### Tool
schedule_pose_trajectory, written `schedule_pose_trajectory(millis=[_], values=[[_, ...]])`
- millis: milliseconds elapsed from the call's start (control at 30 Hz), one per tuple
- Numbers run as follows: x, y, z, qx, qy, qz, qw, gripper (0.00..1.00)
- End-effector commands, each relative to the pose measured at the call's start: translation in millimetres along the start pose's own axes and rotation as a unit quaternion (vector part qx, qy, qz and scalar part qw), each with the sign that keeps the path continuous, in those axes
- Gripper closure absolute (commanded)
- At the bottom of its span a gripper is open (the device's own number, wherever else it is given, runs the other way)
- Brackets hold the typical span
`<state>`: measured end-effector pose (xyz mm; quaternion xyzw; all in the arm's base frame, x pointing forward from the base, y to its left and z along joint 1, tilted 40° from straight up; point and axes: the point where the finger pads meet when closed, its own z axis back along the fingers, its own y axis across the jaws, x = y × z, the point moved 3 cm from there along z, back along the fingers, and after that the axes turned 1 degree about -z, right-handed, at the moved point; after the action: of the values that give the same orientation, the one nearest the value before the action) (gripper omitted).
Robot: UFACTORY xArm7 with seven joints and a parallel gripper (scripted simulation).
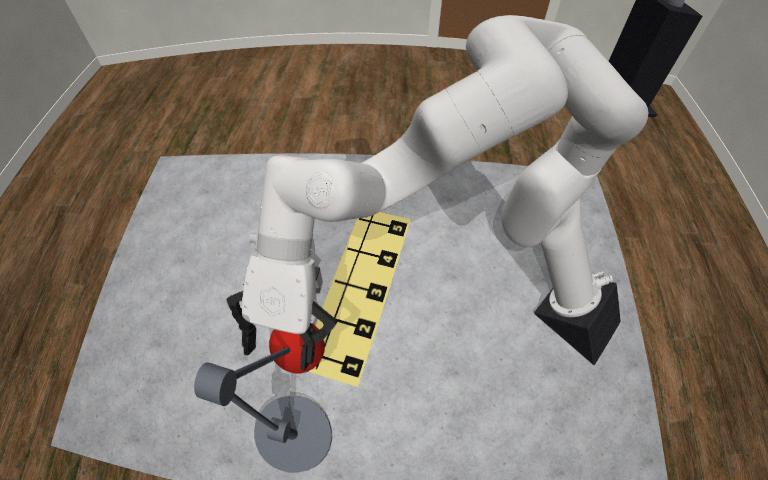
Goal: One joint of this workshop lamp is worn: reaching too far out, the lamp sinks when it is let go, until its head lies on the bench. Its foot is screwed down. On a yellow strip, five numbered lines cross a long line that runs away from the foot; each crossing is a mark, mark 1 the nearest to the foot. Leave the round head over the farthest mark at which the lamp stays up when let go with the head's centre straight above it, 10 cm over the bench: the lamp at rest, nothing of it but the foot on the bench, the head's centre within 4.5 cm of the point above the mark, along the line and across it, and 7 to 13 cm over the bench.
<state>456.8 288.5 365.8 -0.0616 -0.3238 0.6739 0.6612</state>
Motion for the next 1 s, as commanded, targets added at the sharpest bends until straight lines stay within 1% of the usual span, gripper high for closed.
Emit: schedule_pose_trajectory(millis=[0,33,67,967], values=[[1.9,-1.0,-3.0,-0.001,-0.001,0.002,1.0,0.0],[1.9,-1.0,-3.0,-0.001,-0.001,0.002,1.0,0.0],[1.9,-0.9,-2.8,-0.001,-0.001,0.002,1.0,1.0],[1.7,-0.7,-1.2,-0.001,-0.001,0.001,1.0,1.0]])
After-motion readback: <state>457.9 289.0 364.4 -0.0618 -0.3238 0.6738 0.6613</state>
